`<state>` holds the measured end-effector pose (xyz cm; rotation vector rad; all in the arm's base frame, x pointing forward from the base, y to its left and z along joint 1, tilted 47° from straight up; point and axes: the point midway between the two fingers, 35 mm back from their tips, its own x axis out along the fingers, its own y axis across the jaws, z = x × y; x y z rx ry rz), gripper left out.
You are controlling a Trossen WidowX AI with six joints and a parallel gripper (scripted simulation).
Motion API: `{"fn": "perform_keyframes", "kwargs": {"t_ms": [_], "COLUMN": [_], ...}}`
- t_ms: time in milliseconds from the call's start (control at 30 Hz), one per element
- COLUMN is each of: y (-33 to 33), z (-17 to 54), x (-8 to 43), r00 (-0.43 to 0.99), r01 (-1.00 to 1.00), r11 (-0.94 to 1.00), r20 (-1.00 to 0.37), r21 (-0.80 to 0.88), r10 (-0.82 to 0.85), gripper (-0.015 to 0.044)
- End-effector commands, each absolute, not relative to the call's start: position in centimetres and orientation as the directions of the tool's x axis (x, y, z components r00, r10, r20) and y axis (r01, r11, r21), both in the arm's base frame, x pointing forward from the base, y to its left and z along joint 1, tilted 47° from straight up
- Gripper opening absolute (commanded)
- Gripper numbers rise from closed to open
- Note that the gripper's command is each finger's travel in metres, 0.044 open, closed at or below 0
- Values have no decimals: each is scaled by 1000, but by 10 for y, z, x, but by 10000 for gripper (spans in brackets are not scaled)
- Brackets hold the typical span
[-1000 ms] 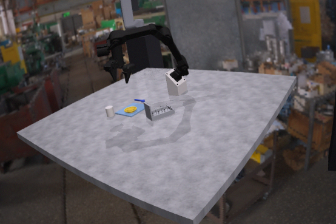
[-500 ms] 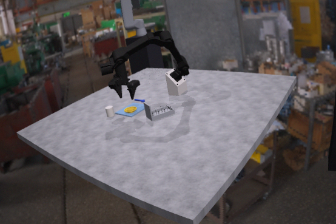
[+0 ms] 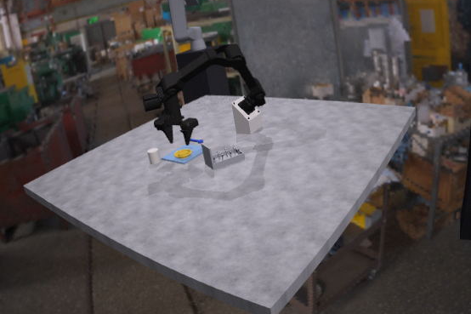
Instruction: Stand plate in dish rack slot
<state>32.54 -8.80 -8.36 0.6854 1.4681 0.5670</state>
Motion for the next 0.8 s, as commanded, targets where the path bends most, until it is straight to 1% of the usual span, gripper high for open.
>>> {"fn": "perform_keyframes", "kwargs": {"t_ms": [0,767], "y": [-82,-55], "z": [-88,-113], "x": [325,324], "r00": [37,37], "r01": [70,70], "r11": [687,686], "r20": [-690,-689], "r21": [723,724], "r10": [723,724], "gripper": [400,400]}}
